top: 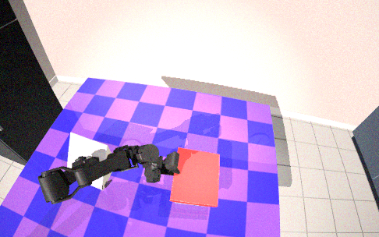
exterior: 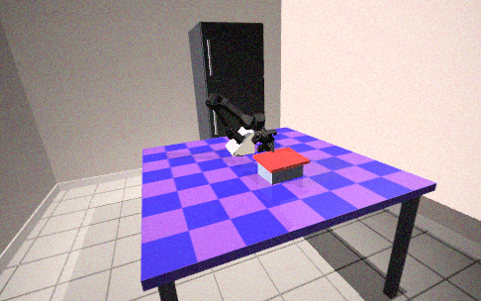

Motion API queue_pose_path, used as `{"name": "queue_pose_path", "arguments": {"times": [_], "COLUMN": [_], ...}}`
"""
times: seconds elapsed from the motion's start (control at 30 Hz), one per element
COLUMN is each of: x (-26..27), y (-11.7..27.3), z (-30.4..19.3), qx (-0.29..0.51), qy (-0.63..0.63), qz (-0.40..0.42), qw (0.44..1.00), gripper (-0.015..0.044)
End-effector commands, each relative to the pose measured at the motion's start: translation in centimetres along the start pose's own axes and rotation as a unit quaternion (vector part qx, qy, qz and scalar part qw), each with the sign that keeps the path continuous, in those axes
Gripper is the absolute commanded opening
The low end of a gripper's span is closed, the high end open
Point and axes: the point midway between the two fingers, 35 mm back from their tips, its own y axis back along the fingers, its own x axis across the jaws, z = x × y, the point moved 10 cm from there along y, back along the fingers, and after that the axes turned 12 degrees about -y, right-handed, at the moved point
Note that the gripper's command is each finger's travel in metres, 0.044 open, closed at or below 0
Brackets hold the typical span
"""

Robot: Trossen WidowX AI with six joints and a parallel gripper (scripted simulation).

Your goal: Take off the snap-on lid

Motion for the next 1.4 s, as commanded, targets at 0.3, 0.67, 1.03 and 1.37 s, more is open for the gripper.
{"name": "queue_pose_path", "arguments": {"times": [0.3,0.67,1.03,1.37], "x": [0.1,0.7,1.9,3.2], "y": [-0.1,0.4,1.2,1.8], "z": [0.0,-0.1,-0.4,-0.6], "qx": [0.001,0.001,0.001,0.002], "qy": [0.001,0.001,0.0,0.0], "qz": [0.0,0.001,0.001,0.001], "qw": [1.0,1.0,1.0,1.0], "gripper": [0.0,0.0,0.0,0.0]}}
